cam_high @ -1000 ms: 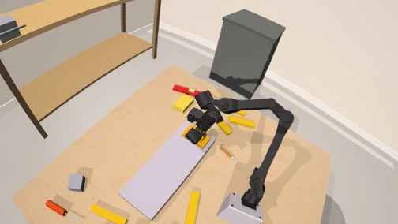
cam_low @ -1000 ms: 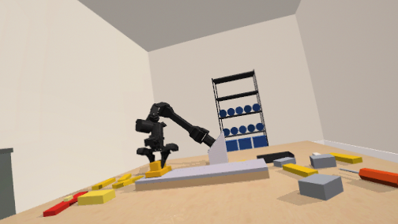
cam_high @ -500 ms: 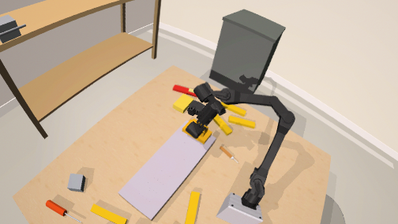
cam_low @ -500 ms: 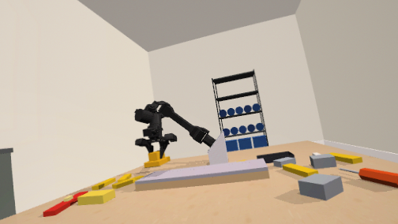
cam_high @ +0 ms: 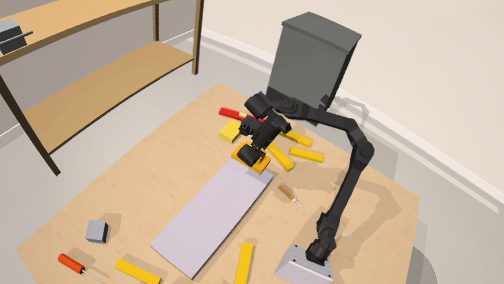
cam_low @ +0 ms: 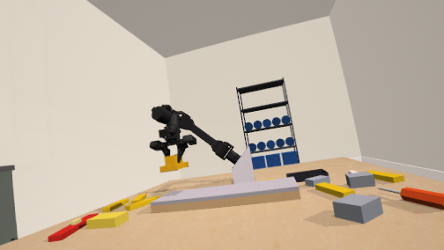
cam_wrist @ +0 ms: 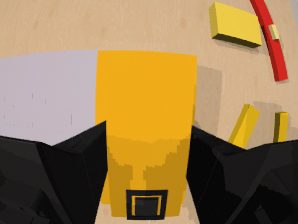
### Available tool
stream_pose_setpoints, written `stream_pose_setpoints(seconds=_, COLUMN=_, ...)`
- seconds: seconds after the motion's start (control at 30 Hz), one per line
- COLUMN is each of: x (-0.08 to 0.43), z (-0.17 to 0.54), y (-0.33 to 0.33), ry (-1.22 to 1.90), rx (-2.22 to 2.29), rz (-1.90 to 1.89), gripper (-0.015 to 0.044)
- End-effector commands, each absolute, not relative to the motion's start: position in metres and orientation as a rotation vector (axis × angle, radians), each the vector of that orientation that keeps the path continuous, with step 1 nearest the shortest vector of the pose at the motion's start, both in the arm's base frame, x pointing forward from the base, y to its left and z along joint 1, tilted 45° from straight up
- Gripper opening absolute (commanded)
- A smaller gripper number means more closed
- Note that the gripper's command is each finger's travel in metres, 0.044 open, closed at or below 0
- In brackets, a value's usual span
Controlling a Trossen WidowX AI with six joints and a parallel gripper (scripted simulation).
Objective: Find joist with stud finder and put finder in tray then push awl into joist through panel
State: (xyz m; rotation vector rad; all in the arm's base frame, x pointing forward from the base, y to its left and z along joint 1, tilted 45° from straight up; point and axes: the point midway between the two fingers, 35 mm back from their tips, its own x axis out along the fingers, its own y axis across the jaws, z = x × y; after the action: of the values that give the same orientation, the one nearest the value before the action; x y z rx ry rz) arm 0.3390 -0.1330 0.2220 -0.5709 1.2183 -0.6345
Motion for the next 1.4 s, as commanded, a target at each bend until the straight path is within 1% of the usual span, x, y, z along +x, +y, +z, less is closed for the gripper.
stream_pose_setpoints(seconds=0.0, x=0.356, z=0.203, y=-0.109, ry=1.239, rx=-0.601, rz=-0.547, gripper=0.0)
stream_pose_setpoints(seconds=0.33, x=0.388, z=0.139, y=-0.034, ry=1.312, rx=-0.722, rz=-0.285, gripper=0.0)
stream_pose_setpoints(seconds=0.67, x=0.393, z=0.071, y=0.045, ry=1.379, rx=-0.85, rz=-0.033, gripper=0.0)
stream_pose_setpoints(seconds=1.0, x=0.371, z=0.003, y=0.12, ry=1.441, rx=-0.987, rz=0.204, gripper=0.0)
stream_pose_setpoints(seconds=1.37, x=0.321, z=-0.07, y=0.187, ry=1.505, rx=-1.147, rz=0.447, gripper=0.0)
